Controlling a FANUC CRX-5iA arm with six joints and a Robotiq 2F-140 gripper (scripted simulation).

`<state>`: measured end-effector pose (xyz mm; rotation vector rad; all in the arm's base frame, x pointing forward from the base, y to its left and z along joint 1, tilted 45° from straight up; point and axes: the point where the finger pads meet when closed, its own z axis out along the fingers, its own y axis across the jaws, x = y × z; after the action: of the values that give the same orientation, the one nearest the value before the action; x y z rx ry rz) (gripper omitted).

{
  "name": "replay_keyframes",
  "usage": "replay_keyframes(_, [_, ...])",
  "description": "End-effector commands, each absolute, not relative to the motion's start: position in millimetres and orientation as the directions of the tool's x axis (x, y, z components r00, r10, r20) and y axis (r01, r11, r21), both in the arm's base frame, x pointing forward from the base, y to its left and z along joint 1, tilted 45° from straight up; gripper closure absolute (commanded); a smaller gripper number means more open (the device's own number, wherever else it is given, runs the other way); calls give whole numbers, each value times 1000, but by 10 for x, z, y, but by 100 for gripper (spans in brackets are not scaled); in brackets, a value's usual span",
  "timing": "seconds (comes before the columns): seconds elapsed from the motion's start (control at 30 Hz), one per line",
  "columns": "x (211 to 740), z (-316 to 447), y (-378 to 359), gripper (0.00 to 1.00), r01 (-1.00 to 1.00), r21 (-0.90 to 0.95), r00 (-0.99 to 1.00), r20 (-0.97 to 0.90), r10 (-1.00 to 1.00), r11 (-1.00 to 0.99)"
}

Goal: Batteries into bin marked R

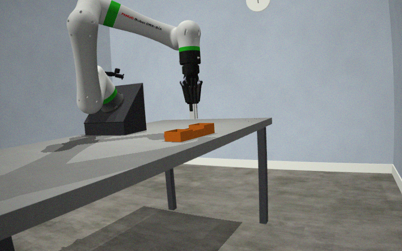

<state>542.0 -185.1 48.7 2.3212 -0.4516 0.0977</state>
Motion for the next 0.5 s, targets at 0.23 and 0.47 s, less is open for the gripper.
replay_keyframes(0.23, [5537,150,-1516,95,-350,672,935,203,-292,-652])
replay_keyframes(0.47, [5569,55,-1421,95,-350,672,935,203,-292,-652])
